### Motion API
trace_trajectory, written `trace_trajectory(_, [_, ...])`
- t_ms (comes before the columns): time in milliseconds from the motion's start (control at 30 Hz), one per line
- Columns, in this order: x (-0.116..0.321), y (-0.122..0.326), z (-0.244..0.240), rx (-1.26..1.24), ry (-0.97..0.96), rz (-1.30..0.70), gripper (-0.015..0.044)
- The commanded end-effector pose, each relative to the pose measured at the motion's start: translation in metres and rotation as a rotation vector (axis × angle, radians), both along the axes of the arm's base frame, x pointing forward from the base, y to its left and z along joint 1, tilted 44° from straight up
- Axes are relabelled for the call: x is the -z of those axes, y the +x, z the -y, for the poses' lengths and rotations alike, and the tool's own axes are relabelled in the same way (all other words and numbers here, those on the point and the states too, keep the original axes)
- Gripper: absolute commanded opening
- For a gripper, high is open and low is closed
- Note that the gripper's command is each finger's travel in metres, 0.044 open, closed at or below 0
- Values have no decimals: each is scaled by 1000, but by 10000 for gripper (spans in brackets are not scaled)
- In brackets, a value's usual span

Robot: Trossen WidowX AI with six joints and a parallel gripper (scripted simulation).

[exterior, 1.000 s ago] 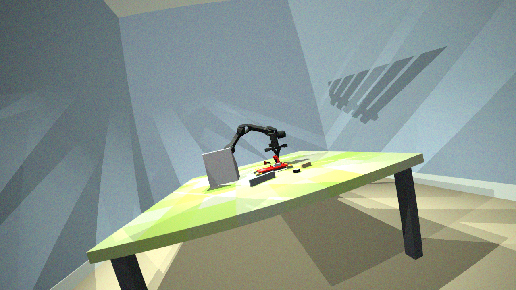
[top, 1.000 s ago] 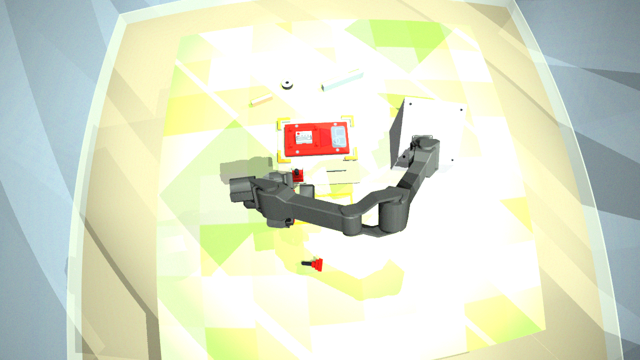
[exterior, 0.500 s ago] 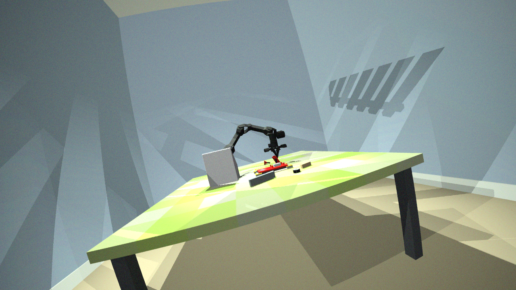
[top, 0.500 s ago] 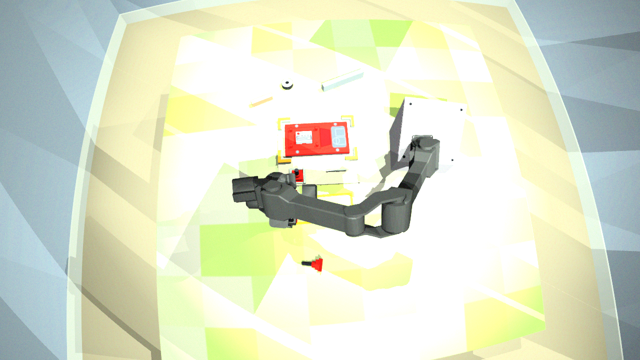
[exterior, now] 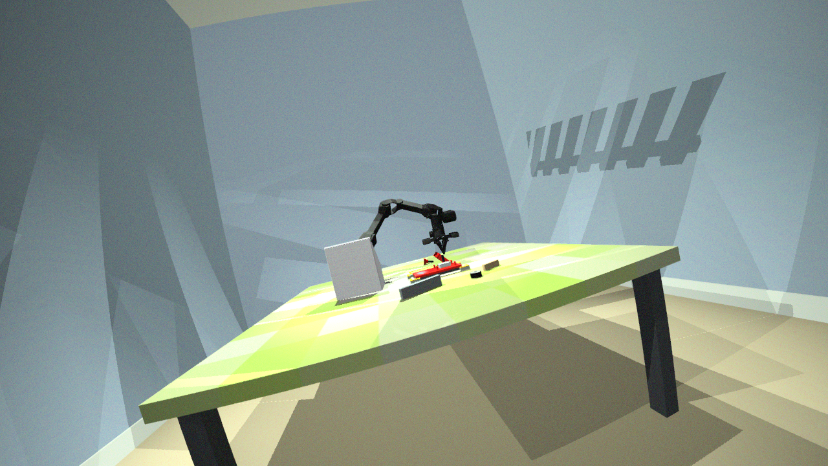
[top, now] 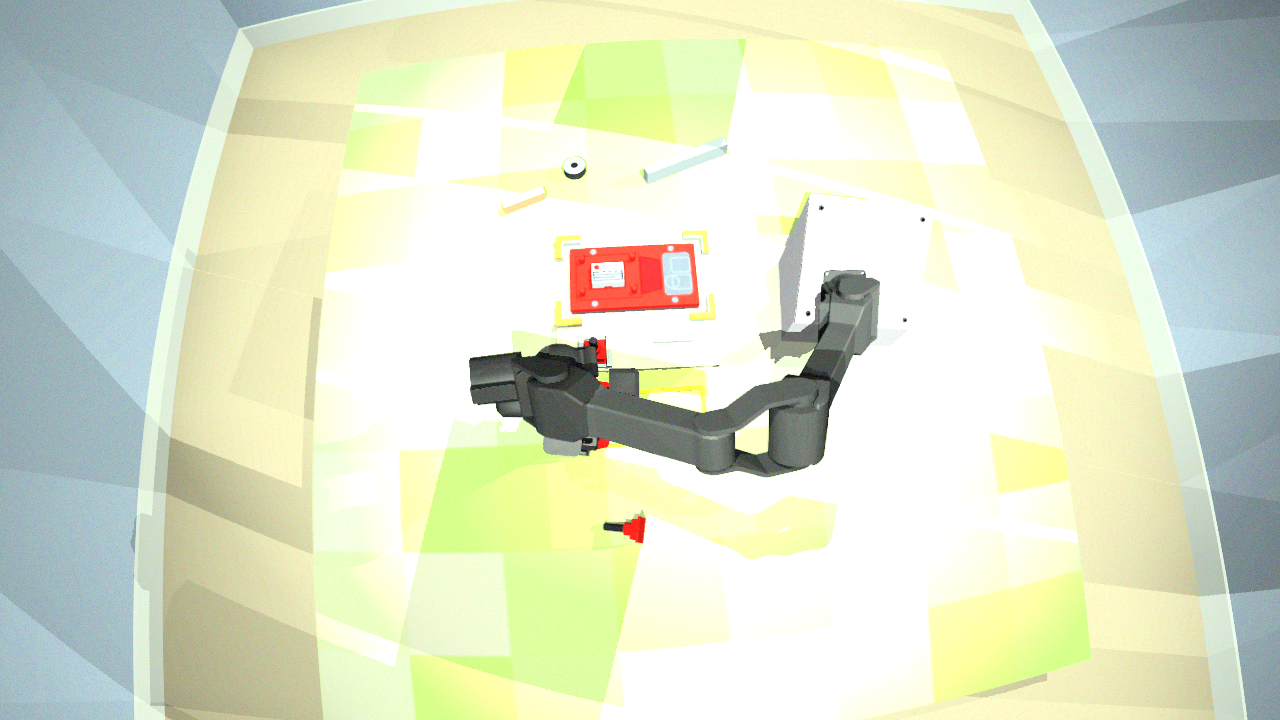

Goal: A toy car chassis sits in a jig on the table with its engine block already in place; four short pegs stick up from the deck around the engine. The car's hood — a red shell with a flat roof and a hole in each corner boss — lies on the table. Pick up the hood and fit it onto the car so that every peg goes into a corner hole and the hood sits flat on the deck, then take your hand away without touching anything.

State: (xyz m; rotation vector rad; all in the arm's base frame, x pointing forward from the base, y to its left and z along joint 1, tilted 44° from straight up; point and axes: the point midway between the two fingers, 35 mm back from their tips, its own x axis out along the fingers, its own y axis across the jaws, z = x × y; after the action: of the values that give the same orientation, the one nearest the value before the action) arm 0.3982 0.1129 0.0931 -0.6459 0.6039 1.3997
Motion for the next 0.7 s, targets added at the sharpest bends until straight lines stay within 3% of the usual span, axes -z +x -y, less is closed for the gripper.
trace_trajectory(0, [-9, 0, 8, 2, -2, 7, 0])
trace_trajectory(267, [-55, -6, 54, 2, -4, 6, 0])
trace_trajectory(667, [-52, -4, 55, 13, -8, 7, 0])
